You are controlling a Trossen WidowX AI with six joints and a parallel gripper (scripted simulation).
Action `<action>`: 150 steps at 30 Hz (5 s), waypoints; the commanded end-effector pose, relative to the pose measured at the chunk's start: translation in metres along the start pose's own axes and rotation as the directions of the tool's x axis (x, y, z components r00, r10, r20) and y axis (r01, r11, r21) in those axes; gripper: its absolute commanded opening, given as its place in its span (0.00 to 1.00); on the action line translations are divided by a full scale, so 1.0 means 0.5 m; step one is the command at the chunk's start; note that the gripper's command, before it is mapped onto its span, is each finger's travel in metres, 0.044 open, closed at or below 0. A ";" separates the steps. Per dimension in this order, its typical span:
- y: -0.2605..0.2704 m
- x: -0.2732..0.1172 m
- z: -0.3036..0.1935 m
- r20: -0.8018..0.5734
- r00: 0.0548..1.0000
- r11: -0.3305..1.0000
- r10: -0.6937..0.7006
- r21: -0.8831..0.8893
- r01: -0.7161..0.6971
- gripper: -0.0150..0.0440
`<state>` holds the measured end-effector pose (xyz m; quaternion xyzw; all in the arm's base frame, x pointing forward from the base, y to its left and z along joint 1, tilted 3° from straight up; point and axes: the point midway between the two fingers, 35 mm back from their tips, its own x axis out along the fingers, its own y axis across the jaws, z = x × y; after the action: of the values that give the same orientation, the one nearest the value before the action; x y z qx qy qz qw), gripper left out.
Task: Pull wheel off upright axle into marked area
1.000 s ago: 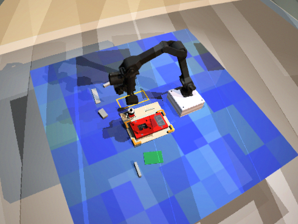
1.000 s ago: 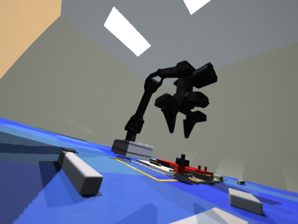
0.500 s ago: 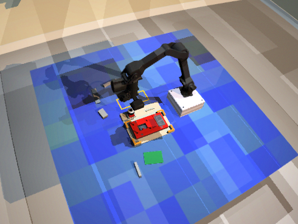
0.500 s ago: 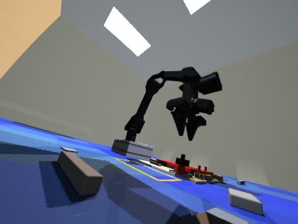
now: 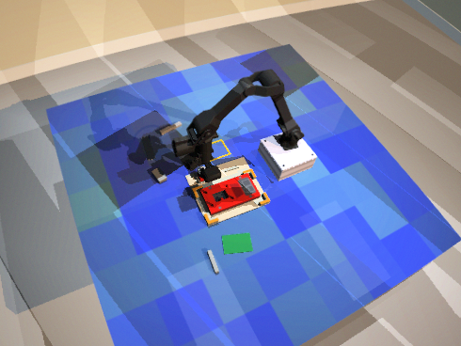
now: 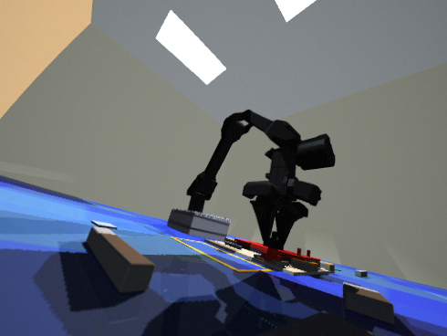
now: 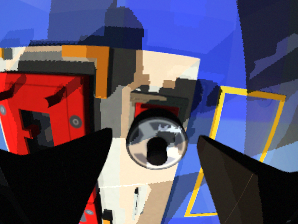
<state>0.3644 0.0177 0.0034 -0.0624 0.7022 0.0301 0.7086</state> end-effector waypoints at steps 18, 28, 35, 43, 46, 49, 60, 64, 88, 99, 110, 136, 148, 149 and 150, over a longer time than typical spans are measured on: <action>-0.001 0.001 0.002 0.005 1.000 1.000 0.000 0.000 0.000 0.51; -0.001 -0.003 0.002 0.005 1.000 1.000 -0.001 0.000 0.001 0.25; -0.001 -0.007 0.002 0.004 1.000 1.000 -0.001 0.000 0.001 0.25; -0.001 -0.013 0.003 0.004 1.000 1.000 -0.001 -0.001 0.001 0.25; -0.001 -0.014 0.003 0.004 1.000 1.000 -0.001 -0.001 0.001 0.25; -0.001 -0.016 0.003 0.003 1.000 1.000 -0.001 -0.001 0.001 0.25; 0.000 -0.024 0.003 0.003 1.000 1.000 -0.001 -0.002 0.001 0.25; 0.000 -0.026 0.003 0.002 1.000 1.000 -0.002 -0.002 0.002 0.25; 0.000 -0.042 0.003 0.000 1.000 1.000 -0.002 -0.003 0.002 0.25; 0.000 -0.049 0.003 0.000 1.000 1.000 -0.003 -0.004 0.003 0.25; 0.000 -0.057 0.003 -0.001 1.000 1.000 -0.003 -0.004 0.003 0.25; 0.000 -0.074 0.002 -0.003 1.000 1.000 -0.004 -0.006 0.004 0.25; 0.004 -0.142 -0.007 -0.003 1.000 1.000 -0.003 -0.006 0.003 0.25; 0.002 -0.124 -0.007 -0.014 1.000 1.000 0.000 -0.012 0.000 0.25; -0.003 -0.125 -0.009 -0.013 1.000 1.000 0.000 -0.012 0.000 0.25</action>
<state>0.3606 0.0220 0.0682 -0.0664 0.7045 0.0337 0.7058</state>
